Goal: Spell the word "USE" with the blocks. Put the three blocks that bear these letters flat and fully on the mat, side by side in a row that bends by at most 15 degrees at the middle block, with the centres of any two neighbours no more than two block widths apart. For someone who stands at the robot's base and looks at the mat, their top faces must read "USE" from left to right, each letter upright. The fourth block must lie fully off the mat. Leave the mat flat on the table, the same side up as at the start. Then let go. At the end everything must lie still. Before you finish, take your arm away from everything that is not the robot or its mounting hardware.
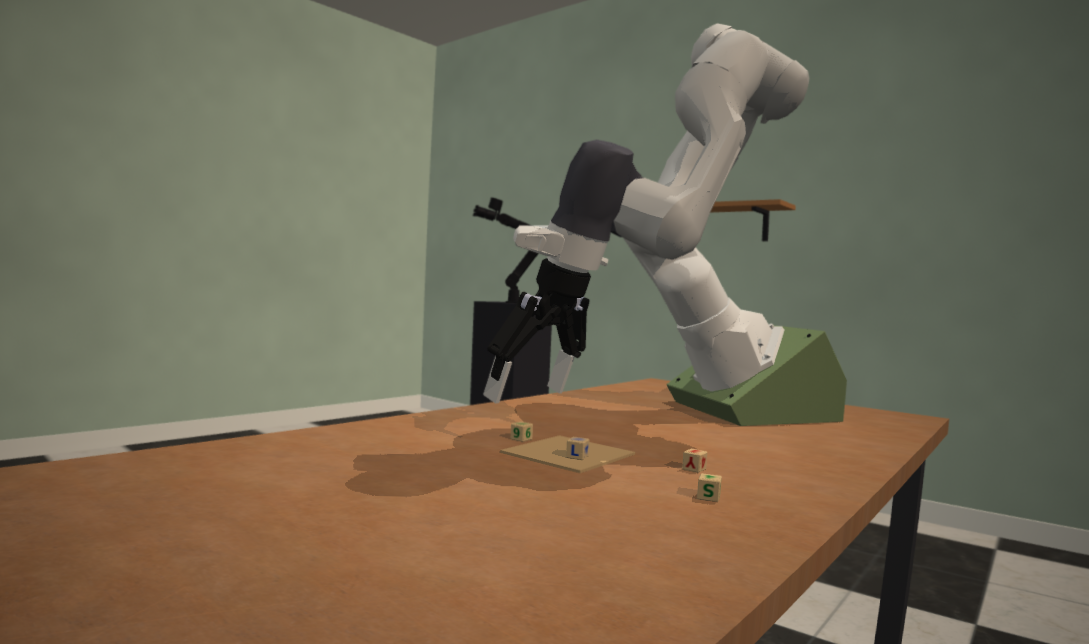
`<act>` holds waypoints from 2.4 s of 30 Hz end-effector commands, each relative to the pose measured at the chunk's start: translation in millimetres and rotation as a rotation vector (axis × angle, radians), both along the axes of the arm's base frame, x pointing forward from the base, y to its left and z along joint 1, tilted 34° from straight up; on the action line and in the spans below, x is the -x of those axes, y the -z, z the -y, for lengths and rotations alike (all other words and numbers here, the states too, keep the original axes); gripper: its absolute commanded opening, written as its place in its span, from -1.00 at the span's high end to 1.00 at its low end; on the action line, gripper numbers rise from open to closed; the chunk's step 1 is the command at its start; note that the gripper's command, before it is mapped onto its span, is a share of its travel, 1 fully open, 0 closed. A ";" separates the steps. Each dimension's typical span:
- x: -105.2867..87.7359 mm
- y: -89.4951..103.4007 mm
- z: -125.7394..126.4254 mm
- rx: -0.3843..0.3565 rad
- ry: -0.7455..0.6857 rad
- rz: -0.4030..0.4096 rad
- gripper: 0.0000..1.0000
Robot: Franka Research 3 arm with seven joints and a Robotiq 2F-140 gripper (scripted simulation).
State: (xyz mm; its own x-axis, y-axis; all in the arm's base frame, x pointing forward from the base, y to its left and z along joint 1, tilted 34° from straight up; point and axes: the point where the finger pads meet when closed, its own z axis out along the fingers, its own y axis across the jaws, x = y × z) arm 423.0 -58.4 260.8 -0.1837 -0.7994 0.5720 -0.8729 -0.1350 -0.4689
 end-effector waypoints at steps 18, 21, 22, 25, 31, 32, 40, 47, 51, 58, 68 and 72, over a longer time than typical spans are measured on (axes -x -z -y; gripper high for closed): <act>0.2 0.0 1.1 -0.002 0.006 0.006 -1.00; 0.2 0.0 1.1 -0.002 0.006 0.006 -1.00; 0.2 0.0 1.1 -0.002 0.006 0.006 -1.00; 0.2 0.0 1.1 -0.002 0.006 0.006 -1.00; 0.2 0.0 1.1 -0.002 0.006 0.006 -1.00; 0.2 0.0 1.1 -0.002 0.006 0.006 -1.00; -1.8 -3.8 -0.9 -0.015 0.001 0.017 -1.00; -8.2 -19.3 -4.0 -0.072 0.000 0.077 -1.00; -15.9 -41.8 -6.3 -0.155 0.001 0.162 -1.00; -40.7 -67.0 -57.6 -0.240 -0.063 0.199 -1.00; -52.7 -27.7 -211.2 -0.174 -0.260 -0.015 -1.00; -41.4 -6.1 -275.0 -0.152 -0.341 -0.102 -1.00</act>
